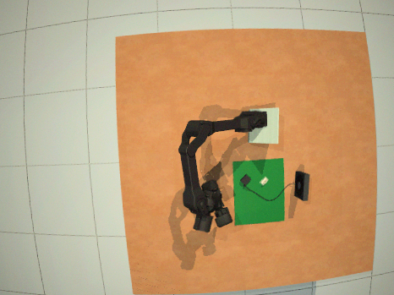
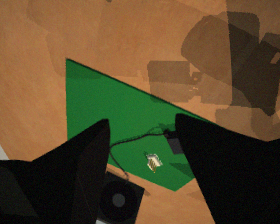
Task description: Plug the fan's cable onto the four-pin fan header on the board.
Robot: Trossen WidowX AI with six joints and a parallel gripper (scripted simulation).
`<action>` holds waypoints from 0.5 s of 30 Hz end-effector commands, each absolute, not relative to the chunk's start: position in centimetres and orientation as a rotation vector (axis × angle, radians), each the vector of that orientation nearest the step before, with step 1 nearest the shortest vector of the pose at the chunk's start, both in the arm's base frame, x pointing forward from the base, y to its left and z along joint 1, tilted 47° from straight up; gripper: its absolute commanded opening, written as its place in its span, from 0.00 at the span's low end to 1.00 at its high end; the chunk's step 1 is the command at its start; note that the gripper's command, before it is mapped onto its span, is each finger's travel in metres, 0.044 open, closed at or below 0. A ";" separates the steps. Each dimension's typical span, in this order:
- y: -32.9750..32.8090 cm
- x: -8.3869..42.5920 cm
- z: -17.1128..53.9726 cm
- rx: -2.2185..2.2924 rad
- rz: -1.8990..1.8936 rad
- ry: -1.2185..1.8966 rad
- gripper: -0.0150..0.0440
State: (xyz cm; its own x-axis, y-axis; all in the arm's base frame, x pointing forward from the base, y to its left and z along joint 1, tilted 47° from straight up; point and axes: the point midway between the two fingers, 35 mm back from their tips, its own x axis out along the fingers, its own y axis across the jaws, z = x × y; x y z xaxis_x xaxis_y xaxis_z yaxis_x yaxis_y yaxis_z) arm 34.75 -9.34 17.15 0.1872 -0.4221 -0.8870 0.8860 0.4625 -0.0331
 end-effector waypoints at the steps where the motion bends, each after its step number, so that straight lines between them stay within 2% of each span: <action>1: -6.8 33.3 11.7 0.433 -1.069 1.152 0.61; 6: -4.1 30.1 6.0 0.201 -1.188 1.285 0.61; 15: -5.5 29.5 3.8 0.160 -1.209 1.295 0.61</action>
